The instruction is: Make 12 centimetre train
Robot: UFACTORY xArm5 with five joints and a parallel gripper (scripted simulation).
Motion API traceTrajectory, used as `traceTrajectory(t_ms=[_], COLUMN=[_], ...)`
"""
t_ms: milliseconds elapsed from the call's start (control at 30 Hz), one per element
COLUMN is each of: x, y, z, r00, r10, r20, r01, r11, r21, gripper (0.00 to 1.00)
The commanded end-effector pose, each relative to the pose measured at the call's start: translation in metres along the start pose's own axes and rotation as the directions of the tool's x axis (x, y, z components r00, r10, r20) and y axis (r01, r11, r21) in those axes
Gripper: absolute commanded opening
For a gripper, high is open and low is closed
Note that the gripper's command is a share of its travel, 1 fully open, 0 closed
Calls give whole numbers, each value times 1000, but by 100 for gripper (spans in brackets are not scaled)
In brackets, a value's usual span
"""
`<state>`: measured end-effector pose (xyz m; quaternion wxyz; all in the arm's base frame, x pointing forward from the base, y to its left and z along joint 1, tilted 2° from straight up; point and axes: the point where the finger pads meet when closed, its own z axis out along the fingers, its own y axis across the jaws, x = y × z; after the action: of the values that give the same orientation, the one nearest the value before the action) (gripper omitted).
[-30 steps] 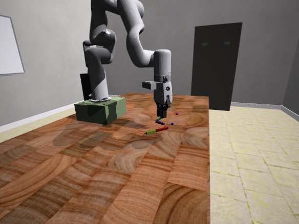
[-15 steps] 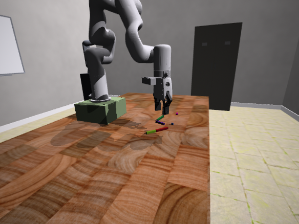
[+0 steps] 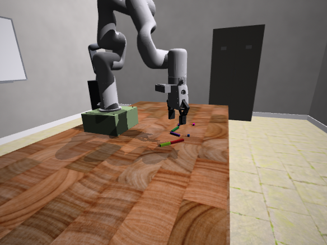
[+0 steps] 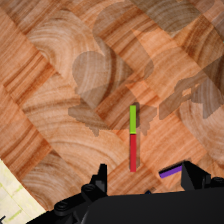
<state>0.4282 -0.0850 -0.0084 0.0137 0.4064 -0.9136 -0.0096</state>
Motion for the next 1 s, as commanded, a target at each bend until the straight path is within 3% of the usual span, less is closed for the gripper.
traceTrajectory(t_ms=[0, 233, 700, 967], x=[-1, 0, 1, 1], y=[-1, -1, -2, -2], z=[-1, -9, -74, -87], r00=[1000, 1000, 1000, 1000], r10=[0, 0, 0, 0], r20=[2, 2, 2, 2], r01=[0, 0, 0, 0], r11=[1000, 1000, 1000, 1000], r21=[3, 3, 3, 3], gripper=[100, 100, 100, 100])
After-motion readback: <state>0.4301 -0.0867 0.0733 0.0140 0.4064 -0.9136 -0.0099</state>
